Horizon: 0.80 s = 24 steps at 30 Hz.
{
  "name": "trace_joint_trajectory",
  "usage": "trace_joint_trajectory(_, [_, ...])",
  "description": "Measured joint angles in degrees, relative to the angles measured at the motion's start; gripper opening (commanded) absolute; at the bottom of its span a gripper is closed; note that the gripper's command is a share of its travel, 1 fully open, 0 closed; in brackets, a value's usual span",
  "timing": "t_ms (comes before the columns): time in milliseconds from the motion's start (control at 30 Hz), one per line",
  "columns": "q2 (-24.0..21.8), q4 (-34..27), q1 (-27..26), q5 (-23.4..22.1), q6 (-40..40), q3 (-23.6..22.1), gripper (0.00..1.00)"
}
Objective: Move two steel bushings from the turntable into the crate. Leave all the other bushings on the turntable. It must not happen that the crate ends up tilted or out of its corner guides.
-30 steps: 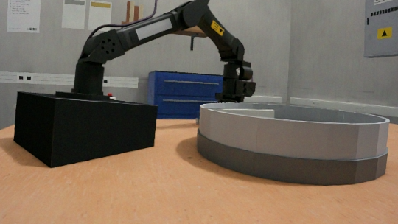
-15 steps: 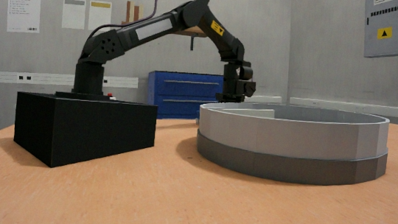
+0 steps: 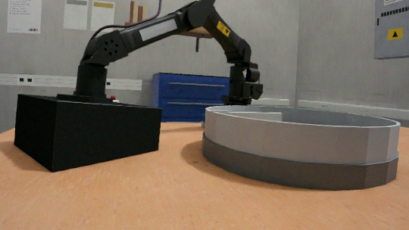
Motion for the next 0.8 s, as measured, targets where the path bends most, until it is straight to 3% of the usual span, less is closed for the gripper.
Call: trace_joint_trajectory(800, [0.0, -0.48, 0.33, 0.02, 0.11, 0.0, 0.0])
